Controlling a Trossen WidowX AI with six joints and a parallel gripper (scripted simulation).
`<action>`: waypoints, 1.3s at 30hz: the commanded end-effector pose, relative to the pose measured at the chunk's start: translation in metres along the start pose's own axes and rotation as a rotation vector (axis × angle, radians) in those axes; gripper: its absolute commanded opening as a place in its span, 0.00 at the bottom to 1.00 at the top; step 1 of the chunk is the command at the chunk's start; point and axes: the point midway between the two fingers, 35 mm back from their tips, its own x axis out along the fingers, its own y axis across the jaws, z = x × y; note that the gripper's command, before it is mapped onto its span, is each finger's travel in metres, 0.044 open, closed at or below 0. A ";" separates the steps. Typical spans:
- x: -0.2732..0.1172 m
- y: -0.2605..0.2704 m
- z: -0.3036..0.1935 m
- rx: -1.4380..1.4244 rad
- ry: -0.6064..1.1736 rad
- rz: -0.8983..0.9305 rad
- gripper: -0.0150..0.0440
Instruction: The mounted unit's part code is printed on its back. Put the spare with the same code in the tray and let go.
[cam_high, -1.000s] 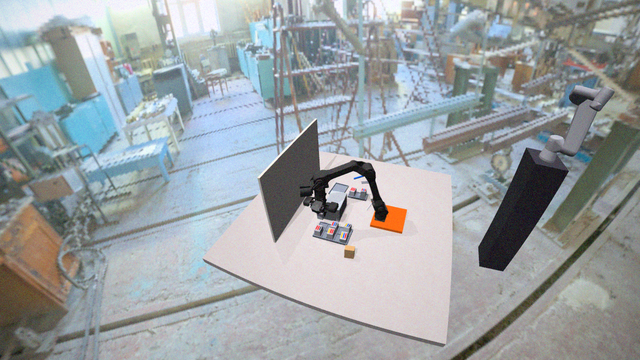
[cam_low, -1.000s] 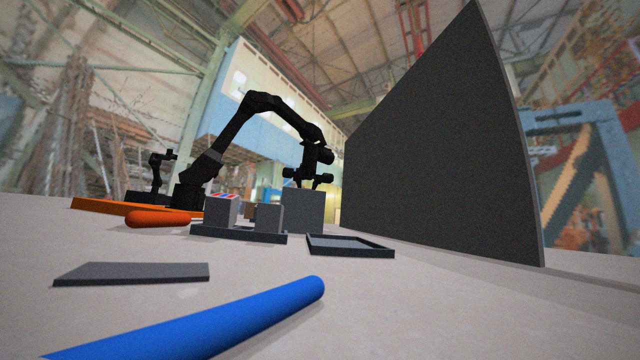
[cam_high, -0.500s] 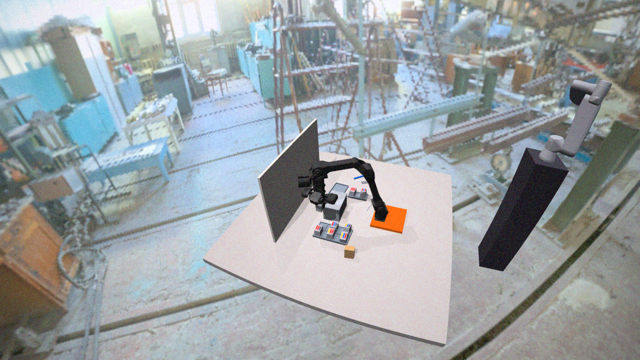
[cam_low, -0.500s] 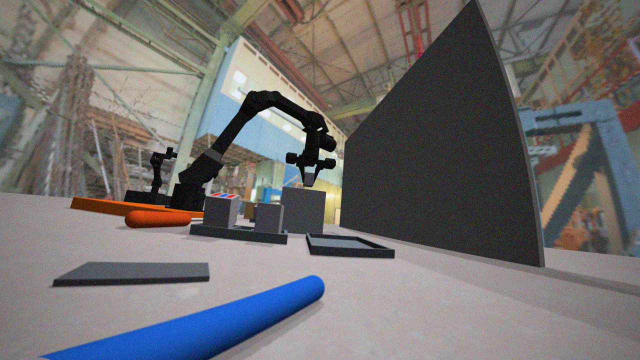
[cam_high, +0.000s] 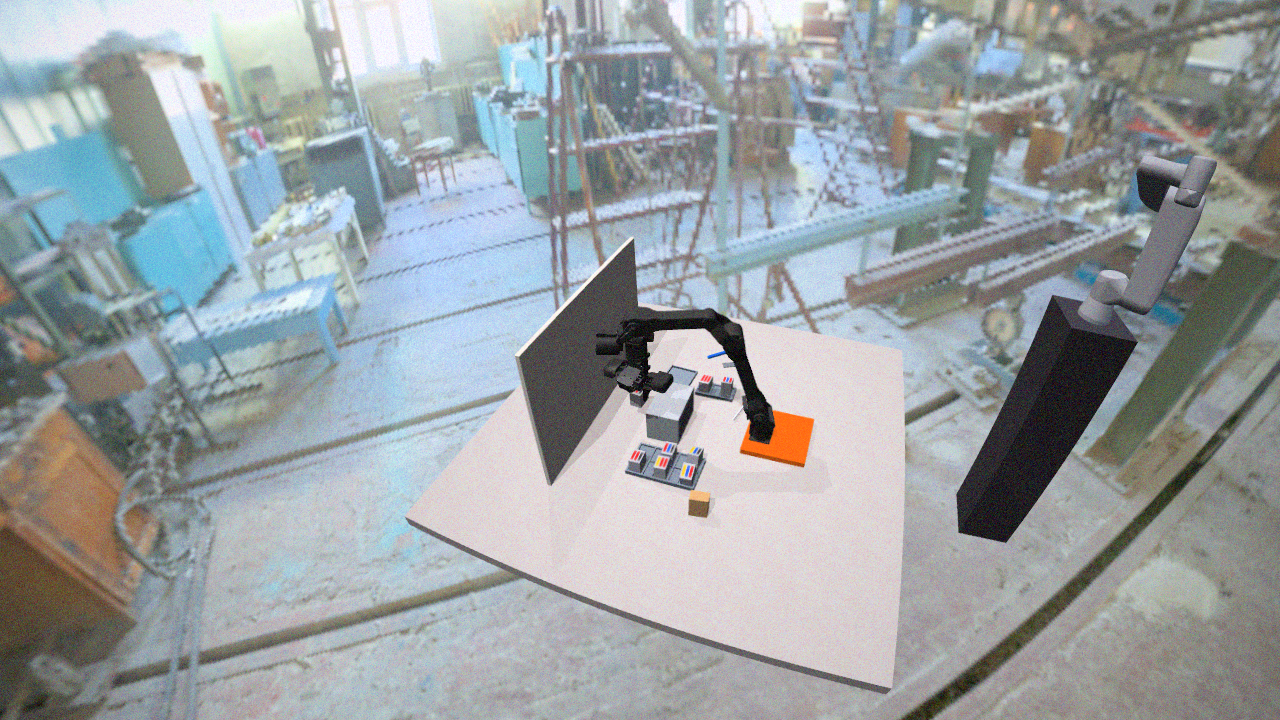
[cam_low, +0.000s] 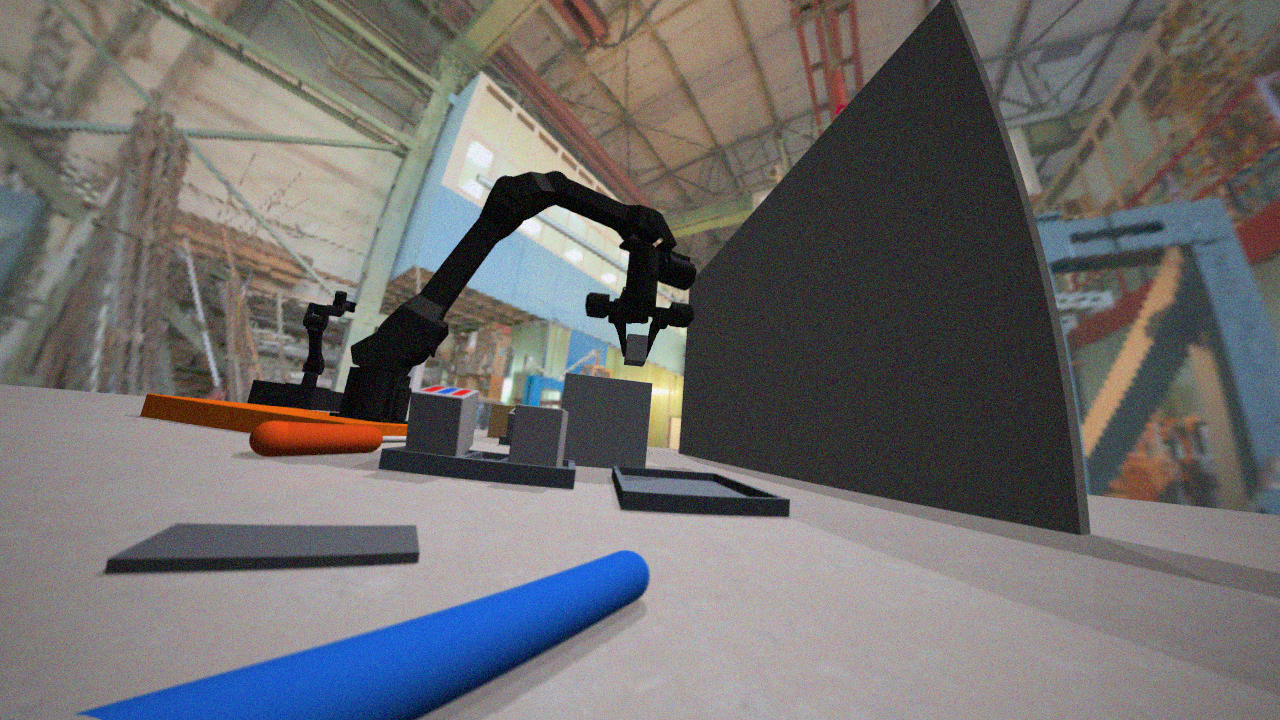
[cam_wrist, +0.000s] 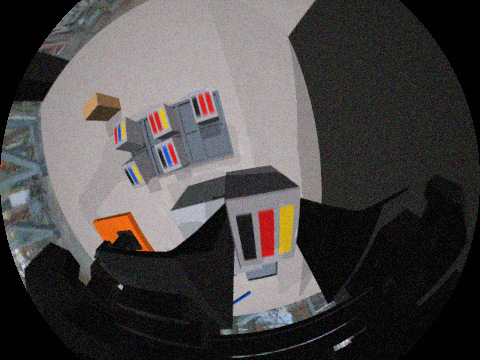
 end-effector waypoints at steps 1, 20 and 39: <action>0.000 -0.010 -0.017 -0.001 -0.003 -0.003 0.25; -0.003 -0.040 -0.125 0.066 0.023 -0.017 0.25; -0.006 -0.040 -0.247 -0.012 0.039 -0.012 0.25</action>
